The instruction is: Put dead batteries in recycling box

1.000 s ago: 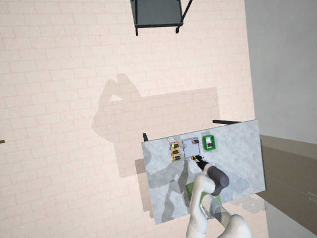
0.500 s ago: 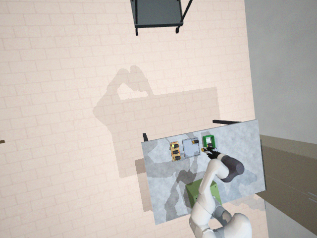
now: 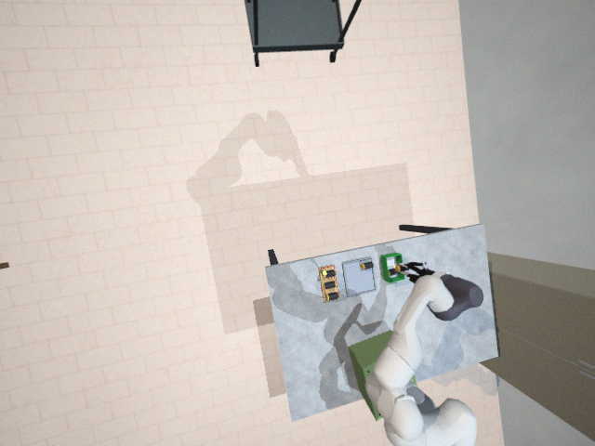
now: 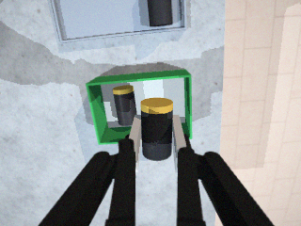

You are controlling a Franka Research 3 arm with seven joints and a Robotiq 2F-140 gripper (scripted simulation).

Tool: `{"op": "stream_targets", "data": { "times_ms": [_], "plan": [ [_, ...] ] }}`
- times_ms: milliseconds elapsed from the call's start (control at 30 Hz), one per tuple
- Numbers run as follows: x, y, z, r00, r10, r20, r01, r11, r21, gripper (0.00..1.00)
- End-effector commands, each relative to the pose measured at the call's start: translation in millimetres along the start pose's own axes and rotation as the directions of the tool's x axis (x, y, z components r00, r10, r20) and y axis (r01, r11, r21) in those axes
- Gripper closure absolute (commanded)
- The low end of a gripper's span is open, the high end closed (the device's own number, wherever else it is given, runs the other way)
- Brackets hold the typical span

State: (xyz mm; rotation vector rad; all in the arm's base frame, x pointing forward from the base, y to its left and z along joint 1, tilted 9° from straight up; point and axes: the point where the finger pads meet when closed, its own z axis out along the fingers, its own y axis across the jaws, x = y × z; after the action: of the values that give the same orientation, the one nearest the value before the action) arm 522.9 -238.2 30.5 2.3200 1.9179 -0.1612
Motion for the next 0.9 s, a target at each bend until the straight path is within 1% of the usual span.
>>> {"op": "stream_targets", "data": {
  "times_ms": [0,867],
  "plan": [
    [-5.8,5.5,-2.2,0.998,-0.067,-0.002,0.067,0.998,0.000,0.84],
    [-6.7,6.0,-2.2,0.995,-0.105,-0.002,0.105,0.995,0.000,0.84]
  ]
}}
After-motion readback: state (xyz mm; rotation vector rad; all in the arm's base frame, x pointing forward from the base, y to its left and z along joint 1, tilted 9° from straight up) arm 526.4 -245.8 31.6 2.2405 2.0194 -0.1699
